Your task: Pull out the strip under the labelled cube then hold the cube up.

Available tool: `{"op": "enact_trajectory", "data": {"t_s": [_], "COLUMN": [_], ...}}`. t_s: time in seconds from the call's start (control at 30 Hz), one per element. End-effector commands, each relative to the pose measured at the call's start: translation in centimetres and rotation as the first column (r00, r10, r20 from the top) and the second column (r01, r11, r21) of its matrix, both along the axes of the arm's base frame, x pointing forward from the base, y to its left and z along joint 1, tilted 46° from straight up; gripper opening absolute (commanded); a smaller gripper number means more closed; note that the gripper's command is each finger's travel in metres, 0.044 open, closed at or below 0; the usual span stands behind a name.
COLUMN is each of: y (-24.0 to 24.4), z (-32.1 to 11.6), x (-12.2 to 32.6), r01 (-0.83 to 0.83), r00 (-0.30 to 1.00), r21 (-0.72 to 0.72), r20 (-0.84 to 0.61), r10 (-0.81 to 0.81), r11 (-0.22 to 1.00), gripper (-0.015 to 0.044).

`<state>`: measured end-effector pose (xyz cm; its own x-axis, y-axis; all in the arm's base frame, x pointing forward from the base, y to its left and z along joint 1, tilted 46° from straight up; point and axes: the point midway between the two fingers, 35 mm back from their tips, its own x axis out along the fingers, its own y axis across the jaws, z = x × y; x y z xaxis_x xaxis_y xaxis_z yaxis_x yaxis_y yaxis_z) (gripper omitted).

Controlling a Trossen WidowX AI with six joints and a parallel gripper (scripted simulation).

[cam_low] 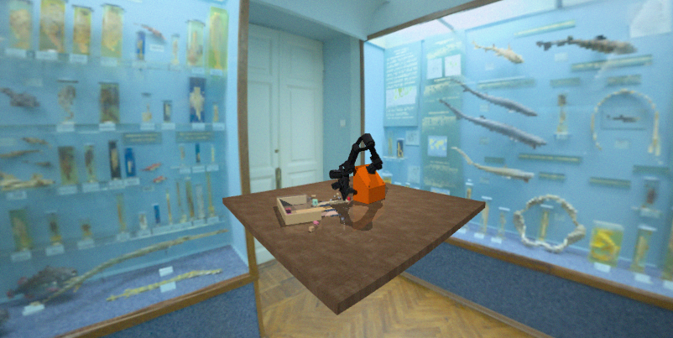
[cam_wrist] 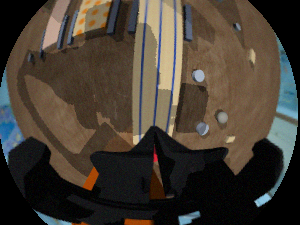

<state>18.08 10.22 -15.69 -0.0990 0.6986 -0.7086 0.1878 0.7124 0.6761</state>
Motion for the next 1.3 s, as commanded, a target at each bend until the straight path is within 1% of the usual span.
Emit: {"op": "enact_trajectory", "data": {"t_s": [0.0, 1.2, 1.27], "y": [0.4, 0.4, -0.5], "z": [0.0, 0.0, 0.5], "x": [-1.3, -1.3, -0.2], "r01": [-0.018, -0.018, -0.003], "r00": [0.999, 0.999, 1.000], "r21": [0.004, 0.004, -0.002], "r20": [-0.030, -0.030, -0.010], "r10": [0.018, 0.018, 0.003], "r11": [1.000, 1.000, 1.000], "gripper": [0.0000, 0.0000, 0.0000]}}
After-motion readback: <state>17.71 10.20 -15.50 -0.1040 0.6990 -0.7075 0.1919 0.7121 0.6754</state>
